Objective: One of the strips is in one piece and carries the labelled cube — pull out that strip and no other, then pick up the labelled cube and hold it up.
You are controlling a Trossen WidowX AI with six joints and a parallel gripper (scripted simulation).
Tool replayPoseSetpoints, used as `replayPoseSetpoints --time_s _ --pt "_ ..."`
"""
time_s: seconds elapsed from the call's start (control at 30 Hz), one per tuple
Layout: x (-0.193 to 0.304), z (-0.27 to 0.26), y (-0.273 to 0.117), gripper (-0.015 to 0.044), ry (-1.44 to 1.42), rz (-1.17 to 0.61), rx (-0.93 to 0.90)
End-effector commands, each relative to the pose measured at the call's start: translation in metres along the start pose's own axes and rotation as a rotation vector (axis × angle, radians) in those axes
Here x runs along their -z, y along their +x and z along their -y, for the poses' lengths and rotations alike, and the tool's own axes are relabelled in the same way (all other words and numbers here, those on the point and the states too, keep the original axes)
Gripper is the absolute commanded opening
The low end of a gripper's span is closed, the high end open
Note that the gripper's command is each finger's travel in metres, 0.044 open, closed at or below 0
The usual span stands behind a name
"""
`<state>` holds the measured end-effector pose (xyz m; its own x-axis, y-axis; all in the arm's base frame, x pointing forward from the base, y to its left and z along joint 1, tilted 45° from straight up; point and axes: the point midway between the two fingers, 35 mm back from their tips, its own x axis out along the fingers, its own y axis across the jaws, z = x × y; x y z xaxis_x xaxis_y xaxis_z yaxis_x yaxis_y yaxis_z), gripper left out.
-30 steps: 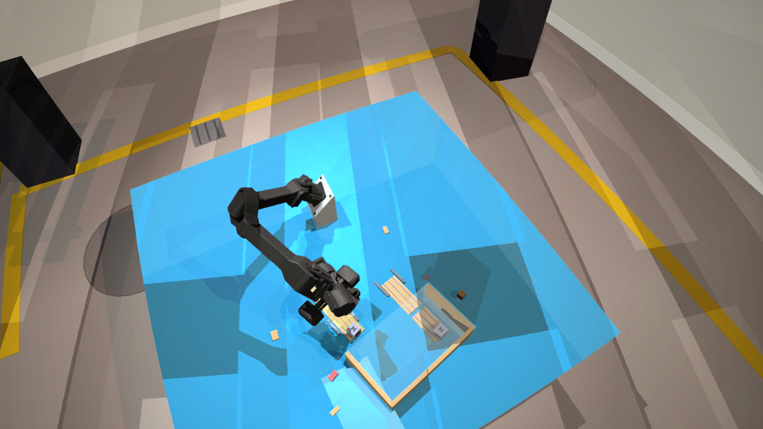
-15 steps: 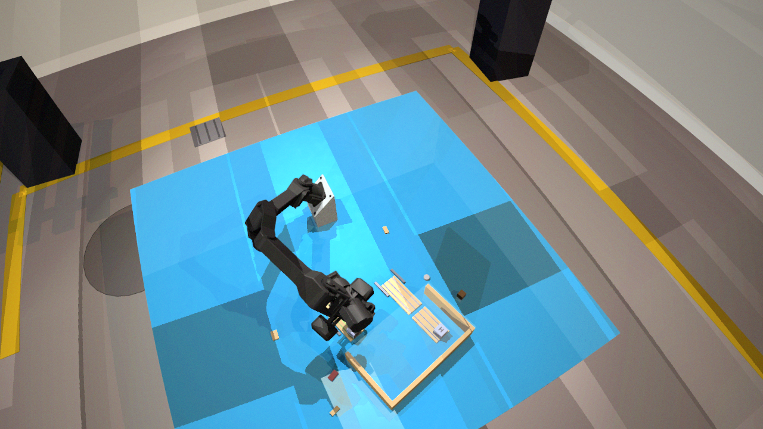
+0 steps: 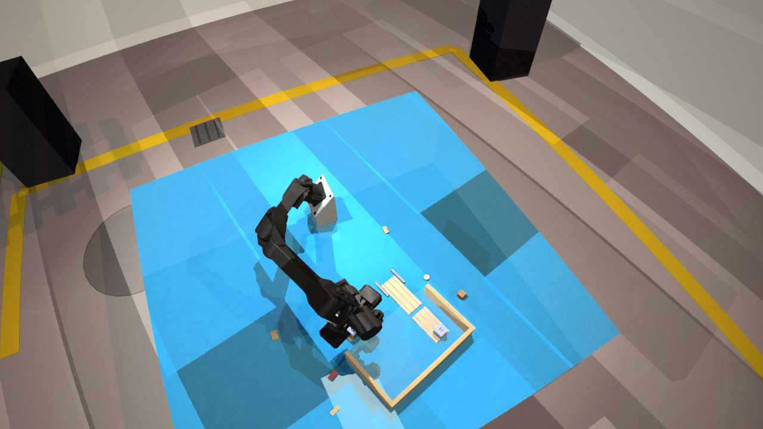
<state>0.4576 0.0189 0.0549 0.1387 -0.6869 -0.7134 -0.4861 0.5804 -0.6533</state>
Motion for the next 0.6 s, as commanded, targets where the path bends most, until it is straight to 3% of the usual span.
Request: replayPoseSetpoints --time_s 0.0,0.57 --pt "0.0 -0.002 0.01 0.025 -0.006 -0.006 -0.004" --pt "0.0 -0.001 0.037 0.025 -0.006 -0.007 -0.003"
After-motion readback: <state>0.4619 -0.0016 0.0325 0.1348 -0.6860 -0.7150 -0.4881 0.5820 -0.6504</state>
